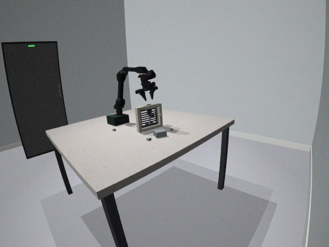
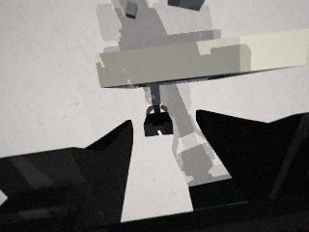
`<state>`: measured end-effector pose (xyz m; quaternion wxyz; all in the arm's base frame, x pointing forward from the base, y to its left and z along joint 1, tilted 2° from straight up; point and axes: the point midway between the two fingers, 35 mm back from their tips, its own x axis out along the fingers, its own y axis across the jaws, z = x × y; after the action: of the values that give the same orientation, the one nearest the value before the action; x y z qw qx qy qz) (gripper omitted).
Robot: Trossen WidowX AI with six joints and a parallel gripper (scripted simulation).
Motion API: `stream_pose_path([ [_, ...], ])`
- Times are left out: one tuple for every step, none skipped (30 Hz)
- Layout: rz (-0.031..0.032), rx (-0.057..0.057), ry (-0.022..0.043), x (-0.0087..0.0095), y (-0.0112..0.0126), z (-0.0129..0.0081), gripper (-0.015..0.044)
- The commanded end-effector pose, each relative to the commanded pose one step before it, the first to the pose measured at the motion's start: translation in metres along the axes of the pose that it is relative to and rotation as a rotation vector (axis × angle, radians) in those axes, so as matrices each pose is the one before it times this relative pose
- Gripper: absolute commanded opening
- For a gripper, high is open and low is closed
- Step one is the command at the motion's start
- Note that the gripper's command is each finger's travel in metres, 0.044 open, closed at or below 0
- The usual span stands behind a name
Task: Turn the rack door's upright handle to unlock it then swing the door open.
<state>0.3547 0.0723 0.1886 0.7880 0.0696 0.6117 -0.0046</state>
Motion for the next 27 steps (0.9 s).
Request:
stream_pose_path([
  [-0.02460, 0.0150, 0.11145, 0.00699, 0.00479, -0.00788, 0.0294],
  [-0.00694, 0.0029, 0.02458, 0.00119, 0.00081, -0.00199, 0.0294],
  [-0.00716, 0.0029, 0.02452, 0.00116, 0.00079, -0.00198, 0.0294],
  [-0.00739, 0.0029, 0.02444, 0.00112, 0.00078, -0.00198, 0.0294],
  [-0.00624, 0.0024, 0.02004, 0.00090, 0.00063, -0.00162, 0.0294],
  [-0.00382, 0.0014, 0.01200, 0.00053, 0.00037, -0.00097, 0.0294],
  [-0.00128, 0.0005, 0.00400, 0.00018, 0.00012, -0.00032, 0.0294],
  [0.00000, 0.0000, 0.00000, 0.00000, 0.00000, 0.00000, 0.0294],
  [0.00000, 0.0000, 0.00000, 0.00000, 0.00000, 0.00000, 0.0294],
  [0.00000, 0.0000, 0.00000, 0.00000, 0.00000, 0.00000, 0.0294],
  [0.00000, 0.0000, 0.00000, 0.00027, 0.00001, 0.00003, 0.0294],
  [0.00001, 0.0000, -0.00001, 0.00080, 0.00004, 0.00010, 0.0294],
  [0.00001, 0.0000, -0.00001, 0.00133, 0.00006, 0.00016, 0.0294],
  [0.00001, 0.0000, -0.00002, 0.00162, 0.00007, 0.00019, 0.0294],
  [0.00001, 0.0000, -0.00001, 0.00162, 0.00007, 0.00018, 0.0294],
  [0.00001, 0.0000, -0.00001, 0.00163, 0.00006, 0.00017, 0.0294],
  [0.00001, 0.0000, -0.00001, 0.00163, 0.00006, 0.00016, 0.0294],
  [0.00001, 0.0000, -0.00001, 0.00163, 0.00006, 0.00015, 0.0294],
  [0.00001, 0.0000, -0.00001, 0.00163, 0.00005, 0.00014, 0.0294],
  [0.00001, 0.0000, -0.00001, 0.00163, 0.00005, 0.00013, 0.0294],
  [-0.00011, 0.0012, 0.00001, 0.00147, -0.00004, 0.00003, 0.0294],
  [-0.00011, 0.0012, 0.00001, 0.00146, -0.00004, 0.00003, 0.0294],
  [-0.00009, 0.0010, 0.00001, 0.00148, -0.00003, 0.00003, 0.0294],
  [-0.00008, 0.0008, 0.00001, 0.00149, -0.00002, 0.00003, 0.0294],
  [-0.00008, 0.0008, 0.00001, 0.00149, -0.00002, 0.00002, 0.0294],
  [-0.00008, 0.0008, 0.00001, 0.00149, -0.00003, 0.00002, 0.0294],
  [-0.00007, 0.0008, 0.00001, 0.00149, -0.00003, 0.00001, 0.0294],
])
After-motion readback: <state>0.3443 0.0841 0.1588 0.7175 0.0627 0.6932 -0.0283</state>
